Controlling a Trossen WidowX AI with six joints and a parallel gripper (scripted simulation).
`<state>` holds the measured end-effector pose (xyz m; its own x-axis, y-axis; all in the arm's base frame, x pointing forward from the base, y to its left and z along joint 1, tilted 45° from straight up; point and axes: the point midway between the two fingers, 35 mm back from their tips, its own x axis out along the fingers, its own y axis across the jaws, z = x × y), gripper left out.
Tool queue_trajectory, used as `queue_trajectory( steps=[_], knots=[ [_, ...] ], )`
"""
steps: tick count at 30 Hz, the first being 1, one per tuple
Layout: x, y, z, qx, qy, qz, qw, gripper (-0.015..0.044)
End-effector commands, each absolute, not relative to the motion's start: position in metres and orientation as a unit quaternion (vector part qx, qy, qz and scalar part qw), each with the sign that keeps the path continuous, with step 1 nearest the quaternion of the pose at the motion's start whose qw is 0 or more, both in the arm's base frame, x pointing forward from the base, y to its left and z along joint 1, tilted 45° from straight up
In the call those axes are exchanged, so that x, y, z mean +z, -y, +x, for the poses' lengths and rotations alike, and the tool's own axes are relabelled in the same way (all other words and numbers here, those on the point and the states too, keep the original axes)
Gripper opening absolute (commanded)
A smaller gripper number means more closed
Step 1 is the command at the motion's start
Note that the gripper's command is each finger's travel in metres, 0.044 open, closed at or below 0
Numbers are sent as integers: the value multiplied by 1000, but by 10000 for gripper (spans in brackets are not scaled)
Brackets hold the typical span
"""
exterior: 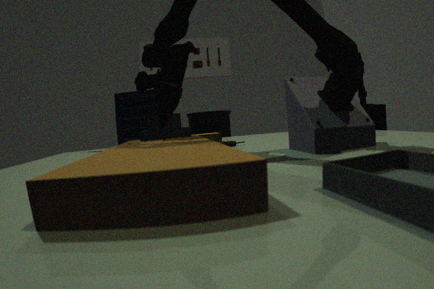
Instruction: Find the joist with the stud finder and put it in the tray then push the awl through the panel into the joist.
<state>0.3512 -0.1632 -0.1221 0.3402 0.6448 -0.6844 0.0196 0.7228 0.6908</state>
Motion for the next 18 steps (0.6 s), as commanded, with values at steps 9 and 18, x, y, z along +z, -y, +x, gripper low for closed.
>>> queue_trajectory(
  steps=[9, 18],
  knots=[
    [-92, 130, 354, 208, -535, 313, 757, 0],
    [-67, 104, 354, 209, -535, 314, 756, 0]
  ],
)
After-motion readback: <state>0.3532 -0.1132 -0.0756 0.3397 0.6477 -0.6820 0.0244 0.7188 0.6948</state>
